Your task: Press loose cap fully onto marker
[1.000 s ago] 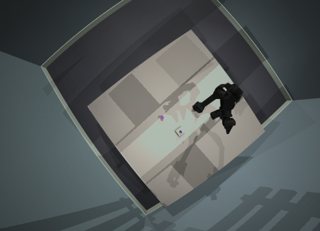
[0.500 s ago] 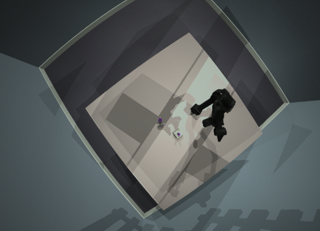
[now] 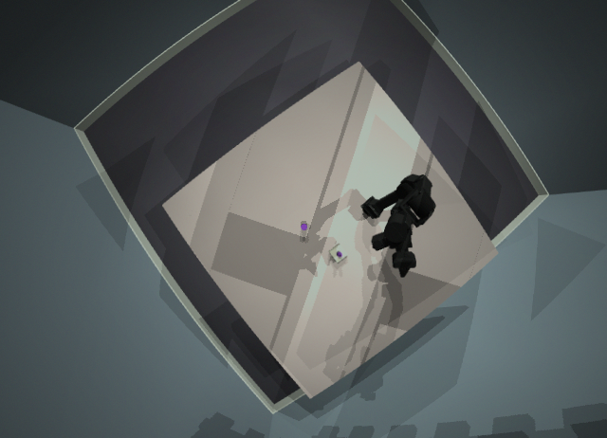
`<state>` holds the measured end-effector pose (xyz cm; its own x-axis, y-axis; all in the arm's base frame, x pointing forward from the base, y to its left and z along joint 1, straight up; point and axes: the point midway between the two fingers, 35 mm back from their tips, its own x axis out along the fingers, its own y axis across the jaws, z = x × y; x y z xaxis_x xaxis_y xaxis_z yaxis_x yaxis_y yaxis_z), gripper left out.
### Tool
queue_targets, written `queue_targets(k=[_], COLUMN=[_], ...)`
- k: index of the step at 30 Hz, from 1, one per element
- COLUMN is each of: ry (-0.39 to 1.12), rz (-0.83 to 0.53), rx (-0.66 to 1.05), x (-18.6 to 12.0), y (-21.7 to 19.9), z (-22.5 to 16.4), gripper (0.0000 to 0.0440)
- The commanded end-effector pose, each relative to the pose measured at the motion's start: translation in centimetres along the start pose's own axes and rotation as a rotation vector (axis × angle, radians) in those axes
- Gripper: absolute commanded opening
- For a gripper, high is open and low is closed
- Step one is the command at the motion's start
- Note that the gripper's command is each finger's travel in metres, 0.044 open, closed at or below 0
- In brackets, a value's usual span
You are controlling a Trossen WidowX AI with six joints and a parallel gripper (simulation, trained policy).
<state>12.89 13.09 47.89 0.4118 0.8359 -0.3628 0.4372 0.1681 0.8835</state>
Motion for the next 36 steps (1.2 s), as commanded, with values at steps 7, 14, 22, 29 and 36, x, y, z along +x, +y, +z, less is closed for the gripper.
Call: queue_targets(k=[7,14,22,29,36], ry=[-0.010,-0.026,-0.054,-0.081,-0.108], rz=[-0.028,-0.048,-0.070,-0.090,-0.112], rx=[0.003,0.005,0.005,0.005,0.007], x=[1.2,1.9,2.6,3.0,3.3], y=[0.3,0.4,0.4,0.2,-0.1], z=[2.4,4.4,6.9,9.1,11.3], gripper=[0.0334,0.0334,0.0334,0.0334,0.0335])
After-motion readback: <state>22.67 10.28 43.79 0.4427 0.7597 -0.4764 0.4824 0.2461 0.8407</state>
